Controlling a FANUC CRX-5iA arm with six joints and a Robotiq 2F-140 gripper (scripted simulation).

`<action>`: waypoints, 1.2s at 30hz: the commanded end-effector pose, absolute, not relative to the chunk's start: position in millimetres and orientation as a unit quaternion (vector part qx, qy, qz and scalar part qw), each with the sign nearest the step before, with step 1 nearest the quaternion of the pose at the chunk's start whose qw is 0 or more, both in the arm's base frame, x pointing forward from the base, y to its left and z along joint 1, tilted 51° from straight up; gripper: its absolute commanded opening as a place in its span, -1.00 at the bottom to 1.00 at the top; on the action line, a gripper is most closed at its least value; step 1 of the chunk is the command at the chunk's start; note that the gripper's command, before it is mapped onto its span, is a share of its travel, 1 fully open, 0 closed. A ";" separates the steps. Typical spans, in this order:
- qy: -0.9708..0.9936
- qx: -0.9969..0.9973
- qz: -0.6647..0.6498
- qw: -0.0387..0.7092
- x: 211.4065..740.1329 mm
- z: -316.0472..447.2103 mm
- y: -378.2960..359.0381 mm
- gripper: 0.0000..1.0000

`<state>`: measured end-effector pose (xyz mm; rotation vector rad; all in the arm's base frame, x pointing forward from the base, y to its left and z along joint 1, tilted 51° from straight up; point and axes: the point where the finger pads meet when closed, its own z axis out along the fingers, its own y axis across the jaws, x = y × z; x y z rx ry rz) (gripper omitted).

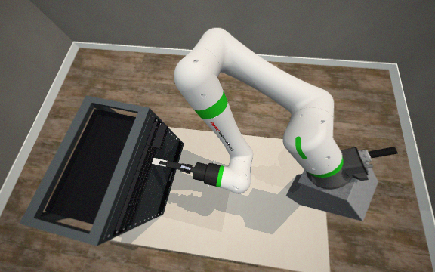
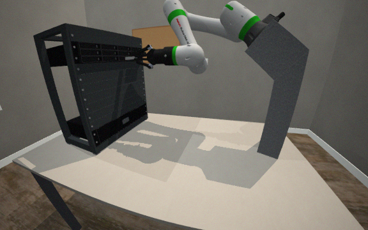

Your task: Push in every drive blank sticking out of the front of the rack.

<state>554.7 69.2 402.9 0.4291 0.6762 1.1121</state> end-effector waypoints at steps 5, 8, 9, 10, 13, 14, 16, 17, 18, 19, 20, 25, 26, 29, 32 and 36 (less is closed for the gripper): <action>0.312 0.198 0.514 0.774 555.1 404.2 69.6 -0.80; 0.312 0.198 0.514 0.774 555.1 404.2 69.6 -0.80; 0.312 0.198 0.514 0.774 555.2 404.2 69.6 -0.80; 0.312 0.198 0.514 0.774 555.3 404.3 69.6 -0.80; 0.312 0.198 0.514 0.774 556.0 405.0 69.6 -0.80; 0.312 0.198 0.514 0.774 556.0 405.0 69.6 -0.80; 0.312 0.198 0.514 0.774 556.8 405.9 69.6 -0.80; 0.312 0.198 0.514 0.774 557.0 406.2 69.6 -0.80; 0.312 0.198 0.514 0.774 557.2 406.3 69.6 -0.80; 0.312 0.198 0.514 0.774 557.2 406.3 69.6 -0.80; 0.312 0.198 0.514 0.774 557.2 406.3 69.6 -0.80; 0.312 0.198 0.514 0.774 557.2 406.3 69.6 -0.80; 0.312 0.198 0.514 0.774 557.2 406.4 69.6 -0.80; 0.312 0.198 0.514 0.774 558.0 407.2 69.6 -0.80; 0.312 0.198 0.514 0.774 558.4 407.7 69.6 -0.80; 0.312 0.198 0.514 0.774 559.3 408.5 69.7 -0.80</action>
